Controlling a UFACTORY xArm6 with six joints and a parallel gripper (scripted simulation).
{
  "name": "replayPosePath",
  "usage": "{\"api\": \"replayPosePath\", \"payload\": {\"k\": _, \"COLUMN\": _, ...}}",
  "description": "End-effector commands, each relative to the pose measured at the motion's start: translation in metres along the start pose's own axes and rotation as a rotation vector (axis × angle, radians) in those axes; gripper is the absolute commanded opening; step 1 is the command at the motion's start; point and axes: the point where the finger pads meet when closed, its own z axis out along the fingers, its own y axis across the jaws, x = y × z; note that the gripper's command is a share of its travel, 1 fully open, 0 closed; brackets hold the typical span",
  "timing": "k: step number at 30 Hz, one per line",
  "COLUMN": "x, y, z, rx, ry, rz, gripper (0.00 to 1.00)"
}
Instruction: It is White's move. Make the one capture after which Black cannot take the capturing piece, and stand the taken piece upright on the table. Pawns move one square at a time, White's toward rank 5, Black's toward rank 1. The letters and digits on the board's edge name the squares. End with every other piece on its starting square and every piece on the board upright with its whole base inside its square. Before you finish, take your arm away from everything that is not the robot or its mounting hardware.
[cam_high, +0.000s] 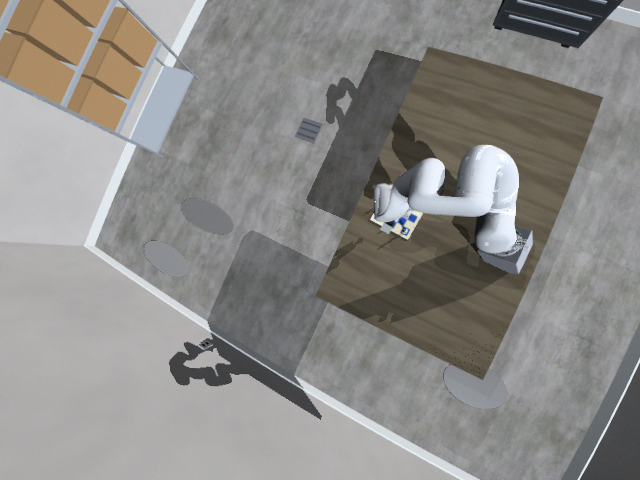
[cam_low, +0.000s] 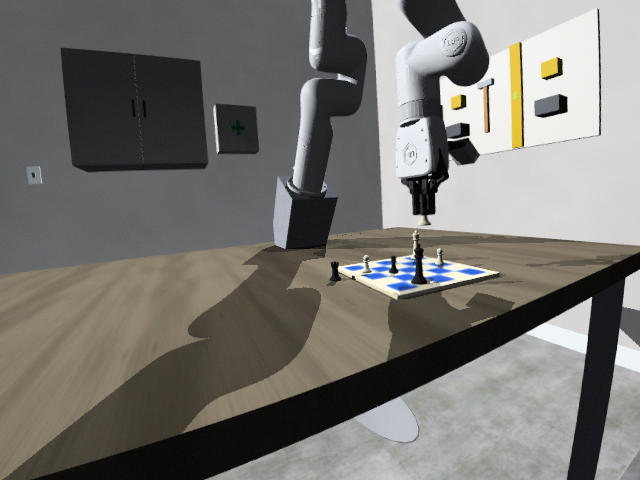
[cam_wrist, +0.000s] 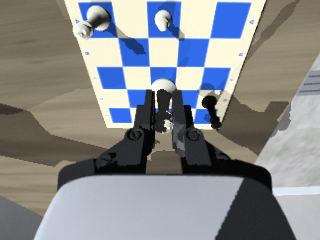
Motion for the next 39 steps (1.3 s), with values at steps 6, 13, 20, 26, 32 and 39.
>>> {"api": "replayPosePath", "payload": {"k": 6, "x": 0.0, "y": 0.001, "z": 0.05, "rx": -0.008, "ry": -0.021, "rz": 0.003, "gripper": 0.0}}
{"api": "replayPosePath", "payload": {"k": 13, "x": 0.0, "y": 0.001, "z": 0.071, "rx": -0.008, "ry": -0.021, "rz": 0.003, "gripper": 0.0}}
{"api": "replayPosePath", "payload": {"k": 20, "x": 0.0, "y": 0.001, "z": 0.078, "rx": -0.008, "ry": -0.021, "rz": 0.003, "gripper": 0.0}}
{"api": "replayPosePath", "payload": {"k": 26, "x": 0.0, "y": 0.001, "z": 0.079, "rx": -0.008, "ry": -0.021, "rz": 0.003, "gripper": 0.0}}
{"api": "replayPosePath", "payload": {"k": 32, "x": 0.0, "y": 0.001, "z": 0.079, "rx": -0.008, "ry": -0.021, "rz": 0.003, "gripper": 0.0}}
{"api": "replayPosePath", "payload": {"k": 39, "x": 0.0, "y": 0.001, "z": 0.079, "rx": -0.008, "ry": -0.021, "rz": 0.003, "gripper": 0.0}}
